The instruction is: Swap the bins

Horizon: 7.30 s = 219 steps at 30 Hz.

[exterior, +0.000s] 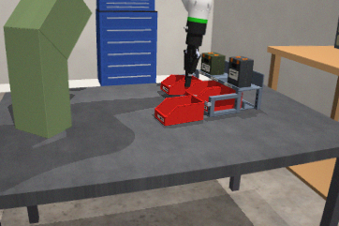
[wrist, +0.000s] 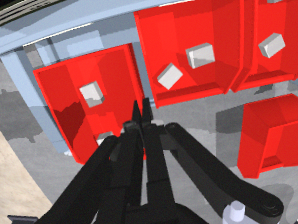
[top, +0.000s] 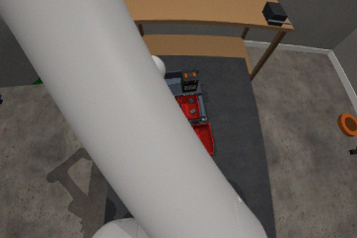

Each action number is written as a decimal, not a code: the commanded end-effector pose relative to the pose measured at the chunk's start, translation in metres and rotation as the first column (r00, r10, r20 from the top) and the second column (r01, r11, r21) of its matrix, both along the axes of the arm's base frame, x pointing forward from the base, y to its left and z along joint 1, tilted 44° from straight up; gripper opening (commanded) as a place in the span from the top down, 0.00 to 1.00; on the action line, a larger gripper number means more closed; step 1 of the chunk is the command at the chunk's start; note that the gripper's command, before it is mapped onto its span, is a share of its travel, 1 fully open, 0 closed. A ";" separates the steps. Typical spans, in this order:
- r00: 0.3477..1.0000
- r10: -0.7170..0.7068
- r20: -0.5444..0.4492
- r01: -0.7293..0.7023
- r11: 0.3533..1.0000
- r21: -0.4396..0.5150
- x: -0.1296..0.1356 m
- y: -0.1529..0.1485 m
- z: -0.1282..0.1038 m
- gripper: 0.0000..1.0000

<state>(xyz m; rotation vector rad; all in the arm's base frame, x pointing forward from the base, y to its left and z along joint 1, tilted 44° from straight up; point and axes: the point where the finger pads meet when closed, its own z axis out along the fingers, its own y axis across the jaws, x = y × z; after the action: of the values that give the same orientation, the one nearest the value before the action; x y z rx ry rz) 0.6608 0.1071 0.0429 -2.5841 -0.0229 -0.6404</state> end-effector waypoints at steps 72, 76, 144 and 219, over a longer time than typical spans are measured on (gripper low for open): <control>1.000 -0.010 0.020 0.010 1.000 0.003 0.017 -0.003 0.010 0.90; 1.000 -0.010 0.020 0.010 1.000 0.003 0.017 -0.003 0.010 0.90; 0.999 -0.024 0.047 0.023 1.000 0.007 0.017 -0.002 0.008 0.85; 0.999 -0.024 0.047 0.023 1.000 0.007 -0.032 -0.041 0.073 0.85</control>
<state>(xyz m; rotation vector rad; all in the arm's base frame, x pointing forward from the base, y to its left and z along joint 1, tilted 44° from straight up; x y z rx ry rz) 0.6293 0.0673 0.1140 -2.5663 -0.0061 -0.7073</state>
